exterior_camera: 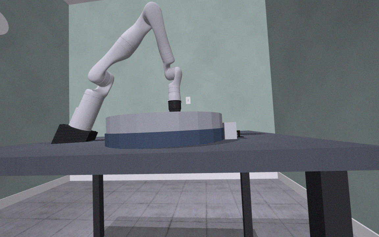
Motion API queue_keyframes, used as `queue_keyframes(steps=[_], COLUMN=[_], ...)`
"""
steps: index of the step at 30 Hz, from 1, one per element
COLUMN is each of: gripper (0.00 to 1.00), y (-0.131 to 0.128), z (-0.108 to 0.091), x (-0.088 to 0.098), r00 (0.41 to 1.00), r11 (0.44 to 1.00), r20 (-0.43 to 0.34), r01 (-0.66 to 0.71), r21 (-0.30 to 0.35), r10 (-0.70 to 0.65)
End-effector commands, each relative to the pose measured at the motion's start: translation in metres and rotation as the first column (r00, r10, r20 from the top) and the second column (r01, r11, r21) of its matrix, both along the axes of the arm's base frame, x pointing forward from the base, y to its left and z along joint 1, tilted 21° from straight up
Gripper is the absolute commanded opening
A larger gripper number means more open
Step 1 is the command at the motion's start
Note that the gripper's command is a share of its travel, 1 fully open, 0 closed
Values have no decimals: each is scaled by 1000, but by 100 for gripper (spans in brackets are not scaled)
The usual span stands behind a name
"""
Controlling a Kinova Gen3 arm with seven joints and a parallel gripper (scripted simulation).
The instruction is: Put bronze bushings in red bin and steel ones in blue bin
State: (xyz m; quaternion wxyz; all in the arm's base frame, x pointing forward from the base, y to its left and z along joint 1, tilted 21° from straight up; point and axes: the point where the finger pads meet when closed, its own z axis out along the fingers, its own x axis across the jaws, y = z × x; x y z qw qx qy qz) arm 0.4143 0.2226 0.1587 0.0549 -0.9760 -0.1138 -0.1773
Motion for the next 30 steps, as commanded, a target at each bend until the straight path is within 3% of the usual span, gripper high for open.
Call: queue_keyframes(steps=[1,2,30], gripper=[0,47,47], y=[0,0,0], z=[1,1,1], x=[0,0,0], r00=[1000,1000,1000], r11=[1000,1000,1000], r20=[1,1,2], r01=[0,0,0], r21=[0,0,0], r10=[0,0,0])
